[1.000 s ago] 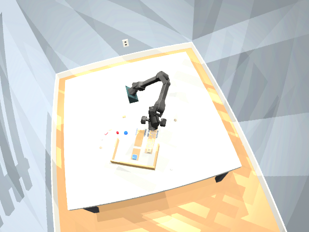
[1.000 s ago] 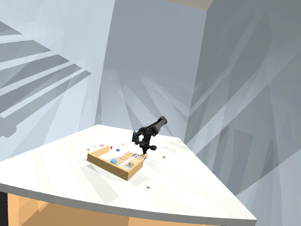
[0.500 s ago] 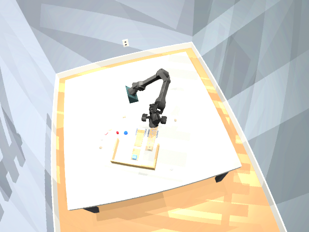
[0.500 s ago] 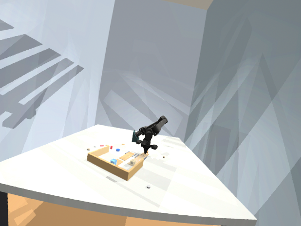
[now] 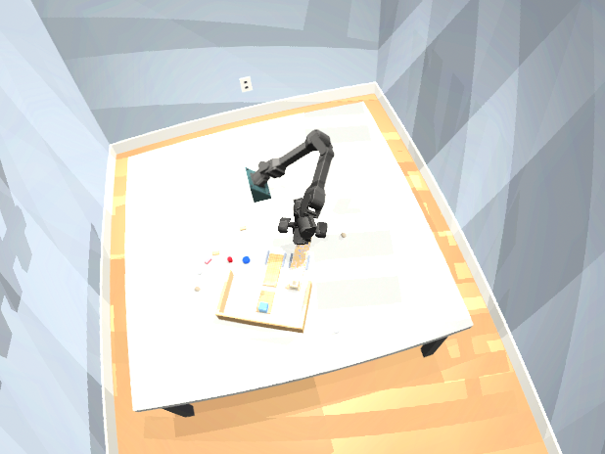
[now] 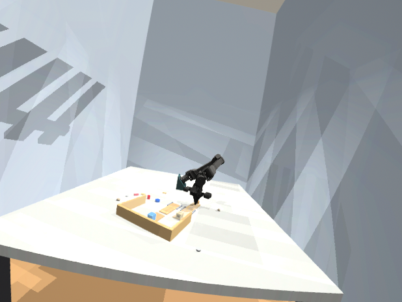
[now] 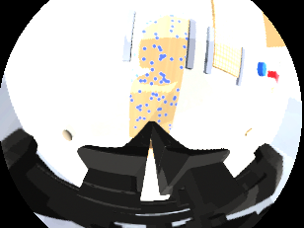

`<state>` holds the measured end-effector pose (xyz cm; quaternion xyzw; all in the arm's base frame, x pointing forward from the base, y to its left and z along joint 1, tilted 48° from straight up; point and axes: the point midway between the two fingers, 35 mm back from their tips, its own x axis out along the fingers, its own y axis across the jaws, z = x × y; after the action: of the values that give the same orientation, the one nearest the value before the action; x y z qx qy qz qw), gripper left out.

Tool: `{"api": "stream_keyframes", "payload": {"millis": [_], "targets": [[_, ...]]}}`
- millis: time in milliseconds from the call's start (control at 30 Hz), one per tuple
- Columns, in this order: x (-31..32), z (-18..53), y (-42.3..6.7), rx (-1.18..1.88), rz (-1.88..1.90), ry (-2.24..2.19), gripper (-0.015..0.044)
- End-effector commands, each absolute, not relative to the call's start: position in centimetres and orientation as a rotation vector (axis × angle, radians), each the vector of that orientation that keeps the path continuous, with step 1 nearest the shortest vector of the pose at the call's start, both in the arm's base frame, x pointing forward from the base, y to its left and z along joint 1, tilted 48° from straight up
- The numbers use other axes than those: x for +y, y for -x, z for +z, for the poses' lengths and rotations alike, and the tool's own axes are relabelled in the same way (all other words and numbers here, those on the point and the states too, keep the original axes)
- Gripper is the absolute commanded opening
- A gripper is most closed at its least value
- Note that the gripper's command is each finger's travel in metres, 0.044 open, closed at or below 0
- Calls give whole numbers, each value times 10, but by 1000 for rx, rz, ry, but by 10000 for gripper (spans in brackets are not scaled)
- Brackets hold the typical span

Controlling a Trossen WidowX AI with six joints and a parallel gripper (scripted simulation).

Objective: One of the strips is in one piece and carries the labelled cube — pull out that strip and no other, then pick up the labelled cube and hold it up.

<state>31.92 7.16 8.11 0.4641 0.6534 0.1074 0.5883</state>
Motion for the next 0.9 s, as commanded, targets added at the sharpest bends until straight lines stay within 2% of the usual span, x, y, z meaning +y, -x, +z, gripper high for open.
{"api": "stream_keyframes", "payload": {"millis": [0,867], "targets": [[80,79,-308,1554,255,-1089,0],[95,89,-275,1556,255,-1090,0]]}}
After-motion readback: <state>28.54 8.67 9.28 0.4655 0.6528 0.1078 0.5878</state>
